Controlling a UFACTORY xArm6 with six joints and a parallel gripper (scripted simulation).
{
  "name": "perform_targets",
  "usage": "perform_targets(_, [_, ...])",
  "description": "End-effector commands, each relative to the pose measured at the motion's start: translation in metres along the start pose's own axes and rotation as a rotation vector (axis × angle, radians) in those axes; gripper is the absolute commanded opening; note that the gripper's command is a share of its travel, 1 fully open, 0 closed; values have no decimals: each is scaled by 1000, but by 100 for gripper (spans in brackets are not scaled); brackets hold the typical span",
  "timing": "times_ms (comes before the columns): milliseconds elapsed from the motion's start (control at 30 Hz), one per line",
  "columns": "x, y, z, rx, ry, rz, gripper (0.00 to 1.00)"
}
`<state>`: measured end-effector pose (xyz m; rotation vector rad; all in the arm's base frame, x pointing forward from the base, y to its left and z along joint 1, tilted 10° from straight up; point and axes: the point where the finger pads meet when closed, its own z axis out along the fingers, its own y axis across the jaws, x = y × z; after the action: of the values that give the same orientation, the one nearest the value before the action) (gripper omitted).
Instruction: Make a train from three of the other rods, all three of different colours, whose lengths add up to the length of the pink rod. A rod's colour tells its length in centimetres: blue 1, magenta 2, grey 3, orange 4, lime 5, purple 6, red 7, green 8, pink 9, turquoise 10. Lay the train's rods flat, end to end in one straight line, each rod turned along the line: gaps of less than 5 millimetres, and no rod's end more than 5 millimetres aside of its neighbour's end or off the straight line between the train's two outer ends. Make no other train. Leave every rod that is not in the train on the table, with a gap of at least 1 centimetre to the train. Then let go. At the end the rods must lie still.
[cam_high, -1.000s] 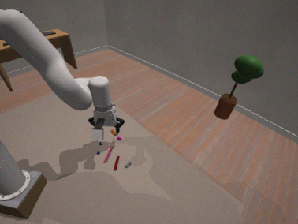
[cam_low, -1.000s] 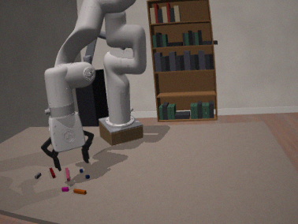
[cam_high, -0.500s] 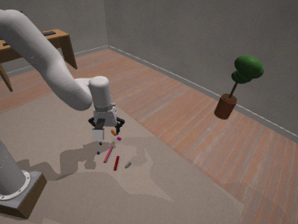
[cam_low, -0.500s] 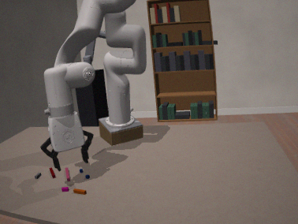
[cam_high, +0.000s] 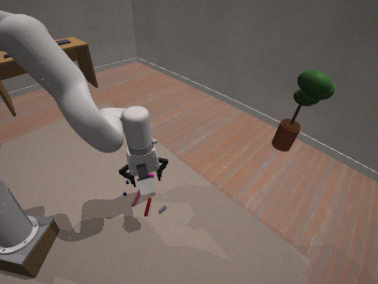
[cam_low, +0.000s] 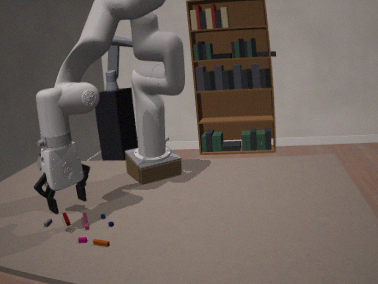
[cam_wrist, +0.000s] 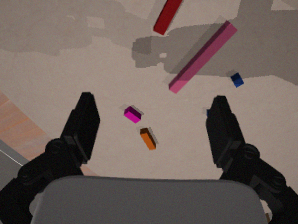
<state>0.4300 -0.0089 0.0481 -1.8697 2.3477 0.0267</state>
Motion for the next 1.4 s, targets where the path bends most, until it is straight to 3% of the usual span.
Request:
perform_targets(0, [24,-7,0,1,-38,-133,100])
perform_targets(367, [84,-12,2,9,-41,-418,100])
perform_targets(1367, [87,-12,2,9,-41,-430,100])
